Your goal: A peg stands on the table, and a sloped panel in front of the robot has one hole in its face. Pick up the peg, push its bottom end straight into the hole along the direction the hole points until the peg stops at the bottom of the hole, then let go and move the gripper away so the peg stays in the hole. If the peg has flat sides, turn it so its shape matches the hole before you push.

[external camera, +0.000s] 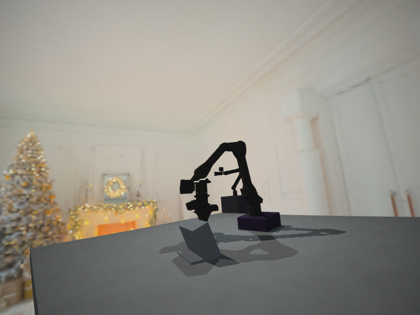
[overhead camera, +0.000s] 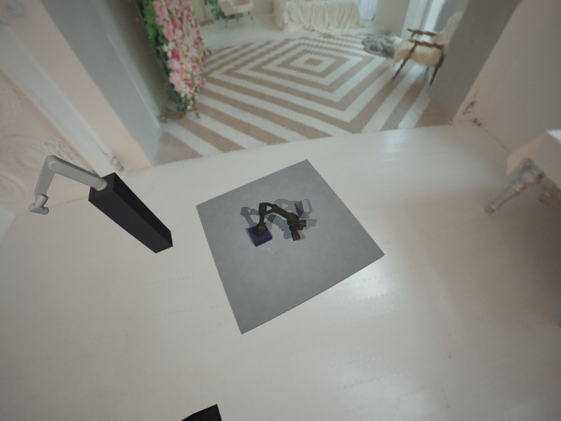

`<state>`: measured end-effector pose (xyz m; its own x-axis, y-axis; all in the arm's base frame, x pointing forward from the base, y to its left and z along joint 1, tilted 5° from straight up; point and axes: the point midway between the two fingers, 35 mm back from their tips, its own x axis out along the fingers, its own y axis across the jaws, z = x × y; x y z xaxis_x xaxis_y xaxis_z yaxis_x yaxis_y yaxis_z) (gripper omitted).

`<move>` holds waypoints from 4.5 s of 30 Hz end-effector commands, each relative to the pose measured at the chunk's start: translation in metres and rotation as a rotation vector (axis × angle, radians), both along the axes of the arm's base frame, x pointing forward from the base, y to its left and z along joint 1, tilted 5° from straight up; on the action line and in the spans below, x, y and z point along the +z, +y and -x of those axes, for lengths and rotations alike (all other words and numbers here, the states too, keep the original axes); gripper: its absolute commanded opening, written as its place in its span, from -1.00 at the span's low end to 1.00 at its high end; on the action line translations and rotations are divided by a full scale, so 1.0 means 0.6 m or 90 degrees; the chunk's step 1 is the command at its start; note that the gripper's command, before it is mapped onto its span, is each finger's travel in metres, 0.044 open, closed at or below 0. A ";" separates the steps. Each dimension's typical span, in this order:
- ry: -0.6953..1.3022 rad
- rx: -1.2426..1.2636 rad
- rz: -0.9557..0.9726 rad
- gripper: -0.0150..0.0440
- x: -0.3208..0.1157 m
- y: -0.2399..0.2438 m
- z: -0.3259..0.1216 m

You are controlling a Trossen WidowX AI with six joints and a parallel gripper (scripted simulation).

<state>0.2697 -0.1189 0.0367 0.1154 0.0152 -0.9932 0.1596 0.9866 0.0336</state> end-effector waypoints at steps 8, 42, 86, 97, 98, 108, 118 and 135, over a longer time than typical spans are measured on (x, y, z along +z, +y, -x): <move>0.000 0.000 0.000 -0.49 0.018 -0.001 -0.001; -0.007 0.008 0.038 -0.49 0.118 0.007 -0.010; -0.082 0.033 0.160 -0.49 0.076 0.060 -0.070; -0.108 0.037 0.186 -0.49 0.069 0.076 -0.082; -0.110 0.037 0.188 -0.49 0.068 0.078 -0.084; -0.136 0.039 0.209 -0.49 0.062 0.094 -0.094; -0.164 0.040 0.228 -0.49 0.057 0.111 -0.103; -0.214 0.039 0.255 -0.49 0.051 0.142 -0.115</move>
